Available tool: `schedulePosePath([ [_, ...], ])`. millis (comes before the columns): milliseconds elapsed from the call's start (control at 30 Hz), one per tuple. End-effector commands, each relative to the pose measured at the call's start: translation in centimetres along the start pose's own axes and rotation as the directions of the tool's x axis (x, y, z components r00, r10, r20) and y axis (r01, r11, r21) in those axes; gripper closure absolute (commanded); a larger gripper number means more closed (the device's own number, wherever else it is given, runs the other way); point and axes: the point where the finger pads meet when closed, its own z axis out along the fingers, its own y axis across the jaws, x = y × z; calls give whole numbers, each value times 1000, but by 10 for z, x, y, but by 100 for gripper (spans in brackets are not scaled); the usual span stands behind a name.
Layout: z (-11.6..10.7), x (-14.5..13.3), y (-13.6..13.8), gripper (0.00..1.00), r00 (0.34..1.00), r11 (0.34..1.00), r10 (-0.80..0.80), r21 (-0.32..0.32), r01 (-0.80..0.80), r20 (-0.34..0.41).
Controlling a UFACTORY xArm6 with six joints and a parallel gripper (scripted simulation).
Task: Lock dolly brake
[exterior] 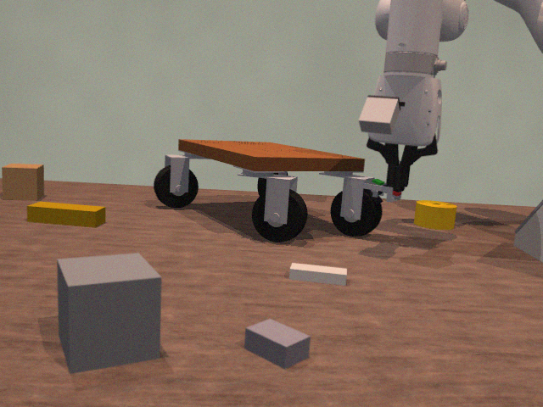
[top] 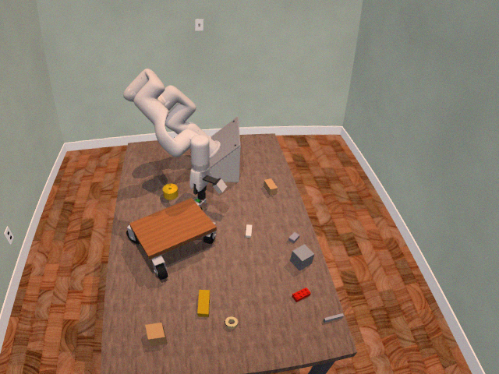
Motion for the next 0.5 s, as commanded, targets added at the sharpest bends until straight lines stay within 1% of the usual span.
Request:
schedulePosePath([
  [0,-2,-1,-2,100,1000,1000,-1,3,1,2],
  [167,-18,-1,-1,100,1000,1000,-1,3,1,2],
  [467,-64,-1,-1,100,1000,1000,-1,3,1,2],
])
